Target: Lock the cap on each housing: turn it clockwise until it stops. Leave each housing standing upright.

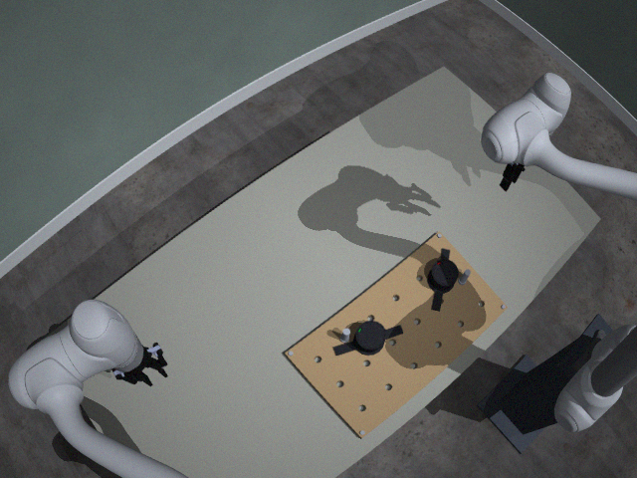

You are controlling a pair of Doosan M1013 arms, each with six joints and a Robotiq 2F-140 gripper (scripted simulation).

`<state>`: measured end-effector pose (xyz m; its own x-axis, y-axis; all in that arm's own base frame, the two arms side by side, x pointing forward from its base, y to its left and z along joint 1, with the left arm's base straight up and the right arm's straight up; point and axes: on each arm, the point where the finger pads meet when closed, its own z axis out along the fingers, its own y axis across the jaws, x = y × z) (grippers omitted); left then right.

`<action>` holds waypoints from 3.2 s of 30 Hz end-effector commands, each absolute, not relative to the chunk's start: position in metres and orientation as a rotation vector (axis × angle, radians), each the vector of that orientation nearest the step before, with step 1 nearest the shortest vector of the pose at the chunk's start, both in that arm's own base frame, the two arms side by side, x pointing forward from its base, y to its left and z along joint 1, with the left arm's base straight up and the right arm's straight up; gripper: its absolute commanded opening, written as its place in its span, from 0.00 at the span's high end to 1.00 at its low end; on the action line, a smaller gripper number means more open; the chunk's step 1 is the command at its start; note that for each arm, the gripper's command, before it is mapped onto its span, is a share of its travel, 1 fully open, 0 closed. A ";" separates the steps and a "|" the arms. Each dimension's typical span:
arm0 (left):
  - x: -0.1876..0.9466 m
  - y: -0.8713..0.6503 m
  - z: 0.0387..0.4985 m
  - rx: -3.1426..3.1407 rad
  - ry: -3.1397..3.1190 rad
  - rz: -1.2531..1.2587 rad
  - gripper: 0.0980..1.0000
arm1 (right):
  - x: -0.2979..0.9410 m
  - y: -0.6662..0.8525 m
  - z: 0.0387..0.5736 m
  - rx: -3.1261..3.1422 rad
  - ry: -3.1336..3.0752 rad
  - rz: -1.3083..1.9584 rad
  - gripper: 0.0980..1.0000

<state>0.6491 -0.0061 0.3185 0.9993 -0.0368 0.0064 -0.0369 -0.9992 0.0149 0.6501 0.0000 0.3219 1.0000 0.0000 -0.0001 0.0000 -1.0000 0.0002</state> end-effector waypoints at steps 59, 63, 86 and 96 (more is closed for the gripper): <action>0.592 -0.299 0.181 1.998 -1.654 0.395 0.73 | 0.650 0.000 0.323 3.142 0.000 0.002 0.75; 0.590 -0.311 0.176 1.938 -1.697 0.405 0.73 | 0.650 0.000 0.323 3.142 0.000 0.002 0.75; 0.567 -0.427 0.121 1.285 -2.053 0.491 0.73 | 0.650 0.000 0.323 3.142 0.000 0.002 0.75; 0.564 -0.442 0.114 1.185 -2.096 0.499 0.73 | 0.650 0.000 0.323 3.142 0.000 0.002 0.75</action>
<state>0.5634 -0.4427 0.1130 -0.3628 -0.6013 0.7119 -0.8570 0.5152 -0.0016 0.6501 0.0000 0.3219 1.0000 0.0000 -0.0001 0.0000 -1.0000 0.0002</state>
